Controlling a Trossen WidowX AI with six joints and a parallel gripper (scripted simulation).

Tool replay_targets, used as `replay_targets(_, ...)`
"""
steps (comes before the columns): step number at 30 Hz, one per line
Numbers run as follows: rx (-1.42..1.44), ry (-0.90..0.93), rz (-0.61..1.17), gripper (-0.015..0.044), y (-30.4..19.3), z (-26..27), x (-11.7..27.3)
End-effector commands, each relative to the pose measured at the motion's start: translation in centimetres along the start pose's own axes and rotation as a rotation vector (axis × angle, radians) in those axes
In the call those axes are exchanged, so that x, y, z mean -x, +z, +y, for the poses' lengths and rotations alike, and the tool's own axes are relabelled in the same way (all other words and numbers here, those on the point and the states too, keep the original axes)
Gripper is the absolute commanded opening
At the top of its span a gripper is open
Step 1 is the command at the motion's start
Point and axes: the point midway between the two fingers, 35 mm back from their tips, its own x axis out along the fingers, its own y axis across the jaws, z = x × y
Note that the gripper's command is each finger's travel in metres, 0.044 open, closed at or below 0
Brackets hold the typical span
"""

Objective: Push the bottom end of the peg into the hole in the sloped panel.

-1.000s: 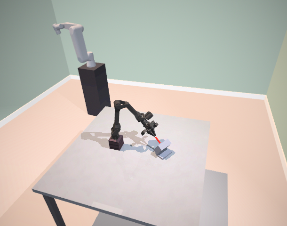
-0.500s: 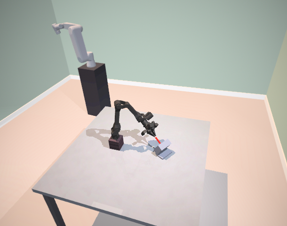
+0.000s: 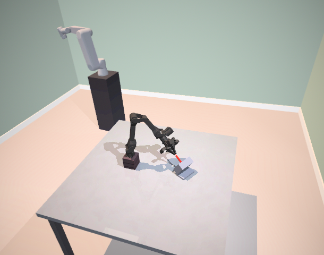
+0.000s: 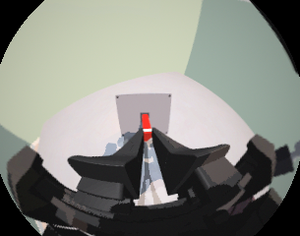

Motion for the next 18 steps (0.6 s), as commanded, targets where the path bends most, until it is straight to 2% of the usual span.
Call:
replay_targets(1, 0.007, 0.003, 0.004, 0.0, -0.16, 0.1, -0.34)
replay_targets(18, 0.007, 0.003, 0.004, 0.0, -0.03, 0.11, -1.34)
